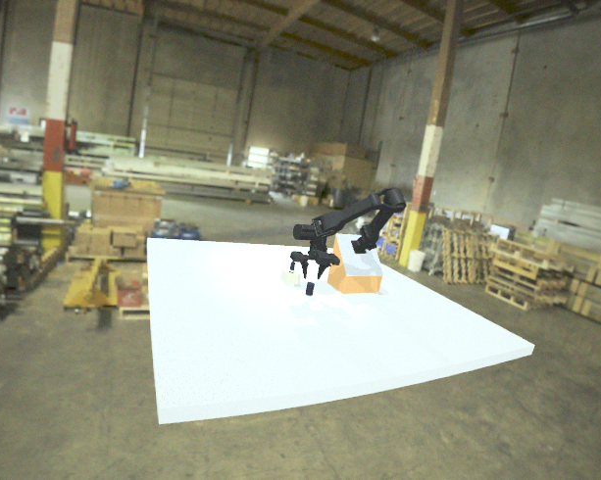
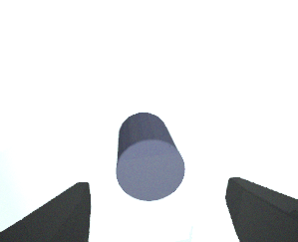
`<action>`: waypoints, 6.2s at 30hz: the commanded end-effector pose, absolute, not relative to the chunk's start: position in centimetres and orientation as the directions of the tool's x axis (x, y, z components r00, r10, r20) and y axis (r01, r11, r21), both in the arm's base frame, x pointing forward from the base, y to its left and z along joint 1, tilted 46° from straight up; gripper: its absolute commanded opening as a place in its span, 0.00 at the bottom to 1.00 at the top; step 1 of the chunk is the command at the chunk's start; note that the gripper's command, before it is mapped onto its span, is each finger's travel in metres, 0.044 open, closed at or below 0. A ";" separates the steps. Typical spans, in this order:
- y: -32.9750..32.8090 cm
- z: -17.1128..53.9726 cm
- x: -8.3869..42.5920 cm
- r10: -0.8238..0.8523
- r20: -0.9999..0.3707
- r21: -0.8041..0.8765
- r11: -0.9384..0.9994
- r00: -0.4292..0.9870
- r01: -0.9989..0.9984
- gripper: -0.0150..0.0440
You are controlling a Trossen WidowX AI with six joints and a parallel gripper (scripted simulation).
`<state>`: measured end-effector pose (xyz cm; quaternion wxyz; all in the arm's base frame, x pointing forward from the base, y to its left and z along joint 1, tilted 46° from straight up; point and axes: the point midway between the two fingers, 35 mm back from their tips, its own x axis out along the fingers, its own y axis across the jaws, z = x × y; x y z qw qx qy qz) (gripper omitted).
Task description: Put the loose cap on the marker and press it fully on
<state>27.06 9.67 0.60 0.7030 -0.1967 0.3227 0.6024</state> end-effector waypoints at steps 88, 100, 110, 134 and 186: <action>5.5 -0.8 27.9 0.704 -0.707 0.118 0.210 0.066 -0.971 0.25; 1.5 -2.8 28.2 0.696 -0.716 0.122 0.215 0.064 -0.969 0.25; -1.8 -4.4 28.0 0.700 -0.711 0.121 0.209 0.062 -0.970 0.25; -4.7 -7.0 27.2 0.716 -0.695 0.118 0.201 0.063 -0.973 0.25; -1.3 -10.2 27.4 0.716 -0.696 0.116 0.196 0.061 -0.974 0.61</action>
